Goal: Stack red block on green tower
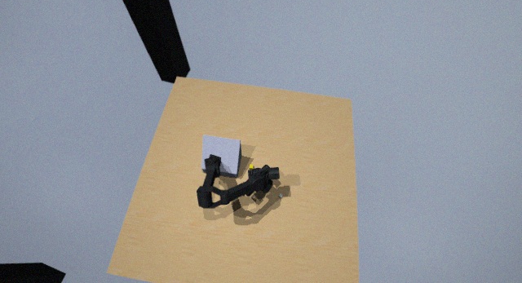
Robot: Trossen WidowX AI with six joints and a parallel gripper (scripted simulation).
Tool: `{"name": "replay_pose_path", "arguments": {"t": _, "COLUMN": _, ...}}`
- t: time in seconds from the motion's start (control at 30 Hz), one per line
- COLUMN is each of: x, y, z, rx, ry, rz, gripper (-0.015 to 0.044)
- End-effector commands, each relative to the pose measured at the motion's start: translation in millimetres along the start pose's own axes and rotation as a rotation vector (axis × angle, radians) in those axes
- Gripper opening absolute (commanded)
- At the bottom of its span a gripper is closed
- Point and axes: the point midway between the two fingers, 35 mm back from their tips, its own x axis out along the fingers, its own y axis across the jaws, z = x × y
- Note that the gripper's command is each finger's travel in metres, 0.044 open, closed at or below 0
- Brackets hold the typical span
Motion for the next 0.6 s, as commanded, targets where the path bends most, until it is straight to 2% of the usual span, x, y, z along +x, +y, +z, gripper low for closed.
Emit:
{"name": "replay_pose_path", "arguments": {"t": 0.0, "x": 16.6, "y": -1.0, "z": -2.9, "rx": -0.008, "ry": 0.003, "rz": -0.01, "gripper": 0.0}}
{"name": "replay_pose_path", "arguments": {"t": 0.57, "x": 19.6, "y": -1.0, "z": -3.0, "rx": -0.008, "ry": 0.003, "rz": -0.01, "gripper": 0.0}}
